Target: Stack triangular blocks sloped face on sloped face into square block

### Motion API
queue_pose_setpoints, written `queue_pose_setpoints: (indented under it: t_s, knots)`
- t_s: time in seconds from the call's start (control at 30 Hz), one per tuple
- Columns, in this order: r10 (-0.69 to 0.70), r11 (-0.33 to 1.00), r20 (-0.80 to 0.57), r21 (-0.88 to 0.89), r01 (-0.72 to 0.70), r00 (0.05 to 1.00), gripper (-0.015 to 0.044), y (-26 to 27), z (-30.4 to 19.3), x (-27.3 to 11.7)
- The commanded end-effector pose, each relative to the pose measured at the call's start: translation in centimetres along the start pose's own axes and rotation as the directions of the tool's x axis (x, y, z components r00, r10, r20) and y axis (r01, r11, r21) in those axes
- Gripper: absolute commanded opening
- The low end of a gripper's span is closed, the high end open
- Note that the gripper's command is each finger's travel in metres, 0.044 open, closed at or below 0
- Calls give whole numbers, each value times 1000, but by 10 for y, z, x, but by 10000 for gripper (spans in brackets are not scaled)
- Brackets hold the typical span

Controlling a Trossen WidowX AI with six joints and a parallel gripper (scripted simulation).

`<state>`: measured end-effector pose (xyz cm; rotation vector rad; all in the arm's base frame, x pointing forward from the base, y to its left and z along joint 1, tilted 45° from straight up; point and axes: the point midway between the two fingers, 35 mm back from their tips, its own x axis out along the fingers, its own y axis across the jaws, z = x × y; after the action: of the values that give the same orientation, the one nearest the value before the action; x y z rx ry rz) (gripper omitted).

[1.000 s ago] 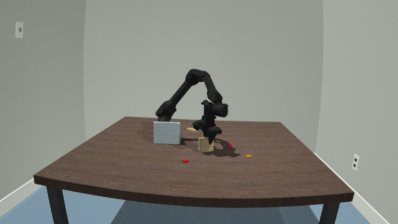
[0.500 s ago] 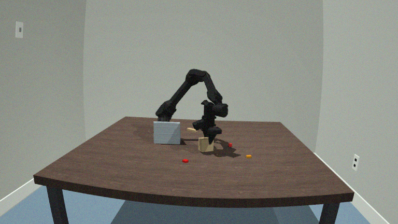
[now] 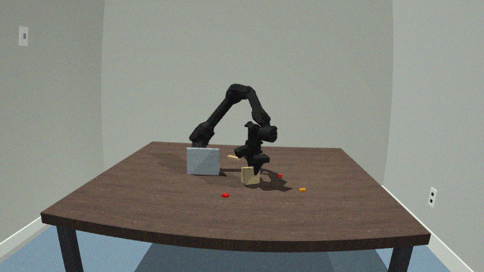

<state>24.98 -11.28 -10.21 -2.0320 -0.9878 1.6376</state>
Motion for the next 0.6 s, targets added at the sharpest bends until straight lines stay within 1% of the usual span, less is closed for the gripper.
queue_pose_setpoints:
  t_s: [0.0,0.17,0.43,0.5,0.57]
  knots:
    - [0,1000,0,0,0,1000,315,0,0,0]
    - [0,1000,0,0,0,1000,440,0,0,0]
    - [0,1000,0,0,0,1000,440,0,0,-2]
    - [3,1000,1,0,-3,1000,440,3,-2,-19]
    - [5,1000,2,1,-5,1000,440,5,-3,-50]
